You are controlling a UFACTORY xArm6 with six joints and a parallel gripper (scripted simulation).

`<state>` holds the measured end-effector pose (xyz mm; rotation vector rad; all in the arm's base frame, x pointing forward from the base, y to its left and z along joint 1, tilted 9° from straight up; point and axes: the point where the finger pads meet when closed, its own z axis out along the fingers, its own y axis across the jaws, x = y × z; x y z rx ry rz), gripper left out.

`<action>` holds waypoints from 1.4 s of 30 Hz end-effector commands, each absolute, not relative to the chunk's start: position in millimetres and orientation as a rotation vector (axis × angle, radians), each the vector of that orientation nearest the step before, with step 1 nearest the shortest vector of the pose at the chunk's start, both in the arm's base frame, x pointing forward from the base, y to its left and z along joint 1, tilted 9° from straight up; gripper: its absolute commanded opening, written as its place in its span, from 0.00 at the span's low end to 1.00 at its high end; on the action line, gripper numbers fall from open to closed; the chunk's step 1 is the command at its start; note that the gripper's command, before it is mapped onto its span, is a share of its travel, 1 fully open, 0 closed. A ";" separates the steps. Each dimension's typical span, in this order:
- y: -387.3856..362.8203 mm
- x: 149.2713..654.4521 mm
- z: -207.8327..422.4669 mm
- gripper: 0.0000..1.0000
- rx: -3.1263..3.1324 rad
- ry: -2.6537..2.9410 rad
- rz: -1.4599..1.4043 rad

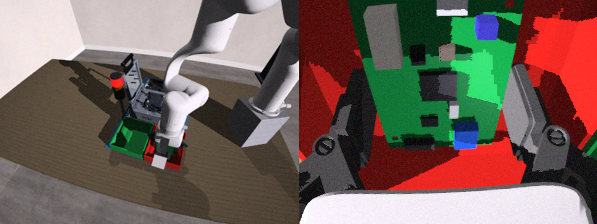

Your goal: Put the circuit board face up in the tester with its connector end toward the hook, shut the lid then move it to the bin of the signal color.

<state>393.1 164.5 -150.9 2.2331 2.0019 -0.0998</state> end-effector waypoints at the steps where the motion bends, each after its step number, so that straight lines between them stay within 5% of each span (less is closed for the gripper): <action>1: 165.2 394.4 -150.2 0.79 2.233 2.001 -0.095; 3: 165.2 394.4 -150.2 0.79 2.233 2.001 -0.095; 4: 165.2 394.4 -150.2 1.00 2.233 2.001 -0.095; 42: 165.2 394.4 -150.2 1.00 2.233 2.001 -0.095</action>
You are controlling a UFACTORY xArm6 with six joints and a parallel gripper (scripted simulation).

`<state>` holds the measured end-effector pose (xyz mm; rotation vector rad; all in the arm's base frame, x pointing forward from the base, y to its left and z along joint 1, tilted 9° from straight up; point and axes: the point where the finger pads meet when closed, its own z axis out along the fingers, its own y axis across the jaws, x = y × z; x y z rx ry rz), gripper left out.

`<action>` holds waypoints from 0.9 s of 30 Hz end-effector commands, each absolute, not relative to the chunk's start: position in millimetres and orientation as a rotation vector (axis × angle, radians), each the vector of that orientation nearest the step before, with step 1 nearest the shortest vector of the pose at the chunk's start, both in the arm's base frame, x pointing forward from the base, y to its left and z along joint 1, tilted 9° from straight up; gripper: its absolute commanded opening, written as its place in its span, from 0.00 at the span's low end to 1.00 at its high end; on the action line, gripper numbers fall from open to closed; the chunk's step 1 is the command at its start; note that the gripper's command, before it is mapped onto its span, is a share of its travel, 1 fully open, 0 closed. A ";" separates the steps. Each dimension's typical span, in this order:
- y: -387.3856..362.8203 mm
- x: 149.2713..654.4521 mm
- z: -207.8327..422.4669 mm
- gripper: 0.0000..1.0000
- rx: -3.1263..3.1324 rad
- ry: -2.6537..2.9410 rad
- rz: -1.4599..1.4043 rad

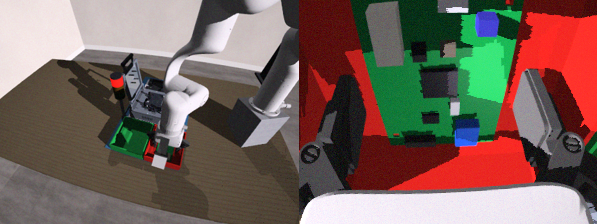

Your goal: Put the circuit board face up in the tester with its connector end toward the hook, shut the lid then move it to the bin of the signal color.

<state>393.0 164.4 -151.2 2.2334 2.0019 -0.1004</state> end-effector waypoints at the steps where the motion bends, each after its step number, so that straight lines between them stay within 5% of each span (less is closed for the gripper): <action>1: 165.2 394.4 -150.2 1.00 2.233 2.001 -0.095; 27: 179.0 390.0 -57.3 1.00 2.233 2.001 -0.095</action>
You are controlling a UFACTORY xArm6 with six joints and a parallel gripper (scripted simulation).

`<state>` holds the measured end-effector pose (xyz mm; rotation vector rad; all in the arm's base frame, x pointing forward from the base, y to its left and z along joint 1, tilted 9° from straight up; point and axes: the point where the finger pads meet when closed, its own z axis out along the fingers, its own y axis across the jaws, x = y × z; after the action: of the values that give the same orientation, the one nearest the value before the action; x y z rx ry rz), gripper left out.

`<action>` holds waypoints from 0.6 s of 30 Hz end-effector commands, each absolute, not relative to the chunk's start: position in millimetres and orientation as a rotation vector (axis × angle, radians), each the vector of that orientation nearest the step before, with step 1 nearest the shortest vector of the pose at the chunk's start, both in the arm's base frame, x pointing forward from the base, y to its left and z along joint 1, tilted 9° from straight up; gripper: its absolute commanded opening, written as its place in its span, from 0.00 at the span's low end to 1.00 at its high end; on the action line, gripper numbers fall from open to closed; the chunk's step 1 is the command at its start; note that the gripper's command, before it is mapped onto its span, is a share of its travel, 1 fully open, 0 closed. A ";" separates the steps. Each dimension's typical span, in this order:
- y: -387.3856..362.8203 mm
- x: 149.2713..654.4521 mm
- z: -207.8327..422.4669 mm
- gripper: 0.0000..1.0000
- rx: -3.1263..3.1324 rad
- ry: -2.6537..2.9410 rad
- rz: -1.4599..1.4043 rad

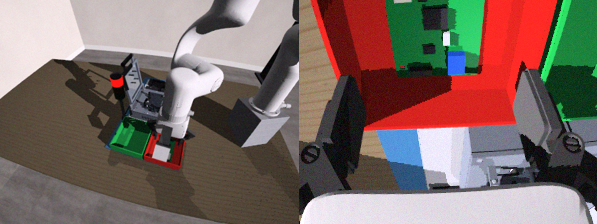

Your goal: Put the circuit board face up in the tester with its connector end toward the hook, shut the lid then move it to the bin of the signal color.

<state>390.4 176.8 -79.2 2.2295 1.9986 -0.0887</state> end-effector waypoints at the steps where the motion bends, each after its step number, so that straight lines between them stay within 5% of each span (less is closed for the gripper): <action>1: 180.0 389.6 -50.5 1.00 2.233 2.001 -0.095; 18: 185.8 387.8 -11.8 1.00 2.233 2.001 -0.095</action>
<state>386.5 184.8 -14.4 2.2332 2.0018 -0.1010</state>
